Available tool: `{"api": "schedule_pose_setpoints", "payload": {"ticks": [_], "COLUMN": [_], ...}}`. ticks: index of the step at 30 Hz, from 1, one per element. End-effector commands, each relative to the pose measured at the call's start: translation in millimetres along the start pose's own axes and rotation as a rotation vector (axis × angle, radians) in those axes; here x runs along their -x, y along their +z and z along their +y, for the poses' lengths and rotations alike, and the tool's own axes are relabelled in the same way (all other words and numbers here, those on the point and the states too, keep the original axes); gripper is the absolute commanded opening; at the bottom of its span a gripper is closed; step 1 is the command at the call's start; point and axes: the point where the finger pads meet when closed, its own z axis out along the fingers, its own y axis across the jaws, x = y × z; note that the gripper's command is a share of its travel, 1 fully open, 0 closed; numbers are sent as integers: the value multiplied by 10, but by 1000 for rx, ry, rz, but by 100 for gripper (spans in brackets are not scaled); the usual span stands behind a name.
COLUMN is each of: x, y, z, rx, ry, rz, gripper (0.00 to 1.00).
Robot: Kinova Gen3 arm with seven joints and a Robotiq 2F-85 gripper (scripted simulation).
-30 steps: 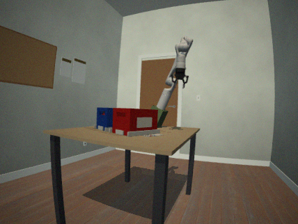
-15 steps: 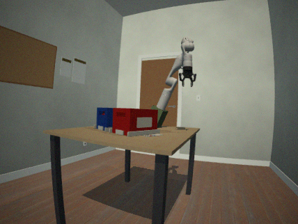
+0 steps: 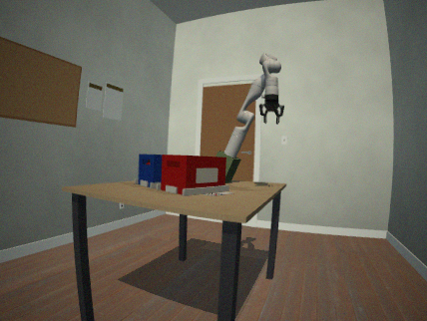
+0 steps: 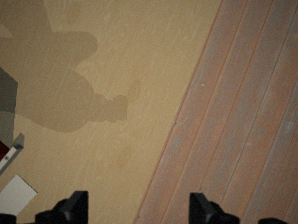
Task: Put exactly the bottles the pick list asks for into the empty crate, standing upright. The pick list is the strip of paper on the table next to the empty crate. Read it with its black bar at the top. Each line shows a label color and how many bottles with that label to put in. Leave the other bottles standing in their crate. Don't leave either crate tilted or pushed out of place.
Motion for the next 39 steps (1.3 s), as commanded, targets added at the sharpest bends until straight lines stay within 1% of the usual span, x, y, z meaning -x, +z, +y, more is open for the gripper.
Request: {"api": "schedule_pose_setpoints", "payload": {"ticks": [1, 7, 19, 21, 31, 36, 38, 39], "x": [3, 3, 288, 288, 525, 644, 644, 668], "y": [-5, -5, 203, 203, 376, 462, 462, 479], "z": [0, 0, -486, -486, -891, -1093, -1093, -1134], "rx": [0, 0, 0, 0, 0, 0, 0, 0], "ry": [0, 0, 400, 400, 730, 730, 730, 730], "rz": [-1, -1, -2, -2, -2, -2, -2, -2], "gripper": [67, 67, 67, 67, 67, 67, 67, 67]}}
